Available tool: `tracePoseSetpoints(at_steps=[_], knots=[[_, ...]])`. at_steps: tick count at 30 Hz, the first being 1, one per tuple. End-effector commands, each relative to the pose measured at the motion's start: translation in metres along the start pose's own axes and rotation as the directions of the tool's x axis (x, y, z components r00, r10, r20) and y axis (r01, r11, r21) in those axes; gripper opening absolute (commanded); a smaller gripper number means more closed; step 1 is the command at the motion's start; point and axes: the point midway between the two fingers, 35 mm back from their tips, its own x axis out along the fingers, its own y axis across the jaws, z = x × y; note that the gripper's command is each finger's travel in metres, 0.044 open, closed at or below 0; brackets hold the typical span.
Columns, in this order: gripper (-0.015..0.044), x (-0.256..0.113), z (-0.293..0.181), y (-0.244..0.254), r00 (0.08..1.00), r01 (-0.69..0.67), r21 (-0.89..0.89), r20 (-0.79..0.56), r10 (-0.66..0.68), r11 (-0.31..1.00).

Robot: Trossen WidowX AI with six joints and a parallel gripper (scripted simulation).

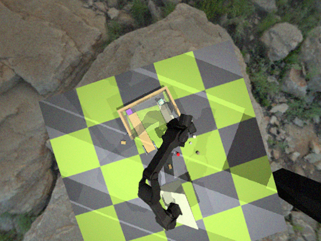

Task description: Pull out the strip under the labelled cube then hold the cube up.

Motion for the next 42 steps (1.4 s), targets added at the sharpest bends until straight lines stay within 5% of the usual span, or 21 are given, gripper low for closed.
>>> tracePoseSetpoints(at_steps=[1,42], knots=[[0.0000,0.0092,-0.0006,0.0023,1.000,-0.006,0.004,-0.001,0.006,1.000],[0.0000,0.0180,-0.0012,0.0038,1.000,-0.007,0.004,-0.001,0.007,1.000]])
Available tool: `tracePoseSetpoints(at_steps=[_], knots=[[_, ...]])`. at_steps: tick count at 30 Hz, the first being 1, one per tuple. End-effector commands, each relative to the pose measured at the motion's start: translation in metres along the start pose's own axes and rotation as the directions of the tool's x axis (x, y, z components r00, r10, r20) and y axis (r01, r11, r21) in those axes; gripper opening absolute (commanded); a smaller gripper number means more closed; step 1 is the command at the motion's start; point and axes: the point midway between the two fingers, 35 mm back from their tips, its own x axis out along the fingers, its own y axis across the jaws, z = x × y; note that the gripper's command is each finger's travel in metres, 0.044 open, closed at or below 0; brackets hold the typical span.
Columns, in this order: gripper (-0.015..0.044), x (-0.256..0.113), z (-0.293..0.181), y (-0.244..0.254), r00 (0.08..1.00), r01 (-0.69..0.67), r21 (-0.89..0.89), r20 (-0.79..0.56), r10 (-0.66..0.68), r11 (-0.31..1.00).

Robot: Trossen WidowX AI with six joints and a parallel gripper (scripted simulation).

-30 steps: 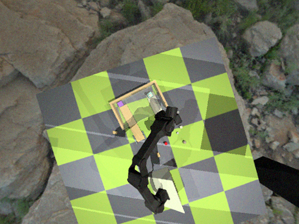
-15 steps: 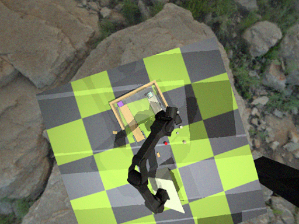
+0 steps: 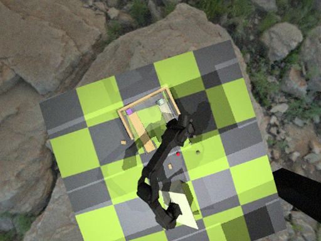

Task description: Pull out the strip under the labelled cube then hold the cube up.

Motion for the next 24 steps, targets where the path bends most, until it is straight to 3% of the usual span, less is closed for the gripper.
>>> tracePoseSetpoints(at_steps=[1,24], knots=[[0.0000,0.0016,0.0005,0.0006,1.000,-0.003,0.003,0.002,0.003,1.000],[0.0000,0.0039,0.0005,0.0006,1.000,-0.003,0.003,0.002,0.003,1.000]])
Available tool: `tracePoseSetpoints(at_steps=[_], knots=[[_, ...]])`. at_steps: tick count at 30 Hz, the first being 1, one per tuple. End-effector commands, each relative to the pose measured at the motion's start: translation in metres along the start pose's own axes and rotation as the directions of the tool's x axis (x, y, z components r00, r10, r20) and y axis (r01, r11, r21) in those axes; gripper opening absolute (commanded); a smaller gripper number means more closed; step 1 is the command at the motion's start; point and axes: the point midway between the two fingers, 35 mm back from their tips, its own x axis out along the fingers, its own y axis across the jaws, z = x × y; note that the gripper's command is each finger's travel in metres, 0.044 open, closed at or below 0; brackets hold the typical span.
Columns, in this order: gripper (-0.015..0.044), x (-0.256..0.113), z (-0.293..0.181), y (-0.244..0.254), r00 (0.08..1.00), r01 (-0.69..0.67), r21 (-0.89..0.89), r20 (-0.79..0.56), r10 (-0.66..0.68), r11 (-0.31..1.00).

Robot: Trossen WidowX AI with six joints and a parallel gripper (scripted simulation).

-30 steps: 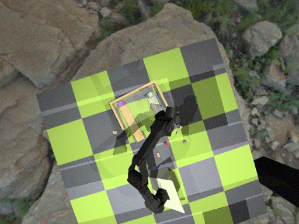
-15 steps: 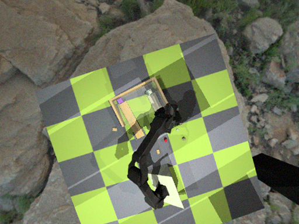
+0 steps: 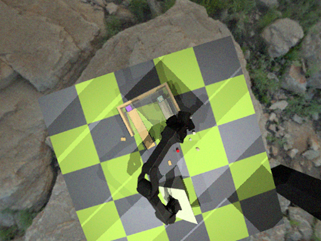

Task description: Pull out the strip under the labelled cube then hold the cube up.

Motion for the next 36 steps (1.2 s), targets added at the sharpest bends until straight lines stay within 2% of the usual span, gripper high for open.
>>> tracePoseSetpoints(at_steps=[1,36], knots=[[0.0000,0.003,0.001,0.001,1.000,-0.003,0.000,0.001,0.003,1.000],[0.0000,0.005,-0.043,-0.001,1.000,-0.002,0.001,-0.001,0.002,1.000]])
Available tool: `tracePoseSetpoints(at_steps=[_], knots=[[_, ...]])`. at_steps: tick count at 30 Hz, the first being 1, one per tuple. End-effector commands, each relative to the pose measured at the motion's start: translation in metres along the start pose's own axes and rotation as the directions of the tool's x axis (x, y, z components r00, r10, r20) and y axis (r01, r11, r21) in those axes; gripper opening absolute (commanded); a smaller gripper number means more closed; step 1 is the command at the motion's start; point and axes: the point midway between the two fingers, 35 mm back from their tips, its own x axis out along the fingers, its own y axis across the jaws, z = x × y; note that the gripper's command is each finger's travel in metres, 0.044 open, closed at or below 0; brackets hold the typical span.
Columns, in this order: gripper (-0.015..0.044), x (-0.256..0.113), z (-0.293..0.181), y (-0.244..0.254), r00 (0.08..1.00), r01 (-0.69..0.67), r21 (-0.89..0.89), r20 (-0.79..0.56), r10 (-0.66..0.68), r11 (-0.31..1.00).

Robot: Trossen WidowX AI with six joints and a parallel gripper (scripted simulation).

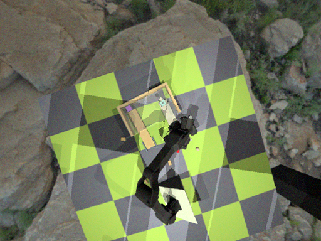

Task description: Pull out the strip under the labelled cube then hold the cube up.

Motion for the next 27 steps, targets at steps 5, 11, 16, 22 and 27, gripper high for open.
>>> tracePoseSetpoints(at_steps=[5,11,16,22,27], knots=[[0.0000,0.005,-0.019,0.000,1.000,-0.003,0.006,-0.021,0.003,1.000],[0.0000,0.005,-0.028,0.000,1.000,-0.002,0.006,-0.021,0.003,1.000],[0.0000,0.005,-0.036,0.000,1.000,-0.002,0.007,-0.022,0.002,1.000],[0.0000,0.005,-0.045,0.000,1.000,-0.002,0.007,-0.022,0.002,1.000],[0.0000,0.005,-0.052,0.000,1.000,-0.002,0.007,-0.022,0.002,1.000]])
